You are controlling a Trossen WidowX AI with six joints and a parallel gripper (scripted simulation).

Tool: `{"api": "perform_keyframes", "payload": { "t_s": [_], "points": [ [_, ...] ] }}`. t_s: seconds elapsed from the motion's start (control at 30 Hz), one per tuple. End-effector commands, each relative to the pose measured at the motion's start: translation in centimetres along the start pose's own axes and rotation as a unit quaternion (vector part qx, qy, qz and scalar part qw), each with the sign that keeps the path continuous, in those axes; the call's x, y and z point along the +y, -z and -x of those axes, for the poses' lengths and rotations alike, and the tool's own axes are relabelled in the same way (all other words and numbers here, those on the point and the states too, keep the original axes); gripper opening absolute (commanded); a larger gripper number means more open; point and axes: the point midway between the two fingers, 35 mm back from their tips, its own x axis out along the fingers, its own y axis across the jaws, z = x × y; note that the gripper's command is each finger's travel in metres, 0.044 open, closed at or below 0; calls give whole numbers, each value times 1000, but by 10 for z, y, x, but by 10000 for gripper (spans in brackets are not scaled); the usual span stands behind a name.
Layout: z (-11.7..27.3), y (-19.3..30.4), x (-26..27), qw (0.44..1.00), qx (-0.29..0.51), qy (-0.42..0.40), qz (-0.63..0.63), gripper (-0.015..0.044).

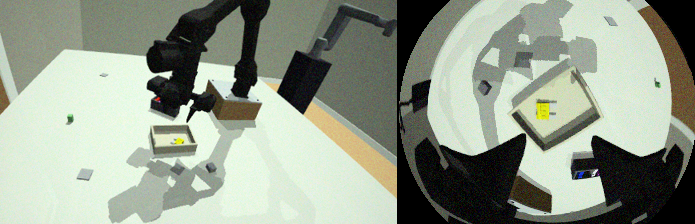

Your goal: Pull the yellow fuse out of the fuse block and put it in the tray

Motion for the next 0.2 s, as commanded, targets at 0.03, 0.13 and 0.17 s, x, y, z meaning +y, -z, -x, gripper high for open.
{"api": "perform_keyframes", "payload": {
  "t_s": [0.03, 0.13, 0.17],
  "points": [
    [0, 0, 0, 1000, 0, 0, 0, 330],
    [0, 0, 0, 1000, 0, 0, 0, 330],
    [0, 0, 0, 1000, 0, 0, 0, 330]
  ]
}}
